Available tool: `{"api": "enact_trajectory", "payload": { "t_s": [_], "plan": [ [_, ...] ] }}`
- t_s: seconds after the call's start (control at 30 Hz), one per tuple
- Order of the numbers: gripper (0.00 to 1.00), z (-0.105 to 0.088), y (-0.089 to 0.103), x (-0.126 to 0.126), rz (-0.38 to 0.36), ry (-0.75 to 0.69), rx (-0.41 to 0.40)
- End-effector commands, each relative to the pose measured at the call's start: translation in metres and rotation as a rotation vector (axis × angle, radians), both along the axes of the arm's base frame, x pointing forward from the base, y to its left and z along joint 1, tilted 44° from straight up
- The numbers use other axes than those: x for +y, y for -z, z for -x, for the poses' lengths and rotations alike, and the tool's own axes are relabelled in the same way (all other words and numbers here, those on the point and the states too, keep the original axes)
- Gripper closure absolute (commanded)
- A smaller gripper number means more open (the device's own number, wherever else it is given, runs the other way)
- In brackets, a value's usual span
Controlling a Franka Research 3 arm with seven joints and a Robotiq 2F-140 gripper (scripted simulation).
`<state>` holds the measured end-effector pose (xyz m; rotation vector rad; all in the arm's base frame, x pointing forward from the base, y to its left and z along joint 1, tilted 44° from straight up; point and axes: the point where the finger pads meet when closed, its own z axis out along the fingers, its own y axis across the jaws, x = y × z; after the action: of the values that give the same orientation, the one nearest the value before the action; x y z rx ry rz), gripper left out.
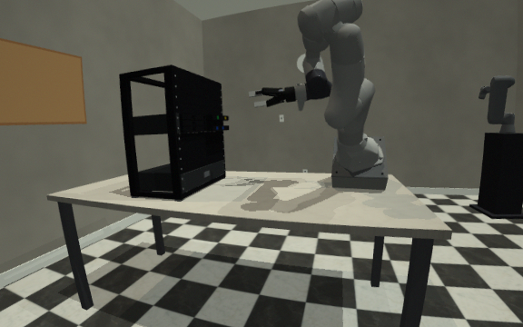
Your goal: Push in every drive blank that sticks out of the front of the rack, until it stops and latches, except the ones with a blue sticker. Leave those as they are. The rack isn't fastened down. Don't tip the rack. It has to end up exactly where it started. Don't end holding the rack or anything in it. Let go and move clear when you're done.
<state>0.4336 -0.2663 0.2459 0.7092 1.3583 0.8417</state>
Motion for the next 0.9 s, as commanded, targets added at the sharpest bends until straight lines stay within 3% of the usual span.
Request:
{"api": "enact_trajectory", "payload": {
  "t_s": [0.0,0.27,0.33,0.4,0.87],
  "plan": [
    [0.00,-0.002,-0.001,0.002,-0.167,-0.007,-0.014],
    [0.00,-0.004,0.007,0.004,-0.317,0.001,-0.026],
    [0.00,-0.004,0.007,0.004,-0.317,0.001,-0.026],
    [0.00,-0.004,0.011,0.006,-0.383,0.004,-0.030],
    [0.00,-0.007,0.029,0.013,-0.628,0.011,-0.042]
  ]
}}
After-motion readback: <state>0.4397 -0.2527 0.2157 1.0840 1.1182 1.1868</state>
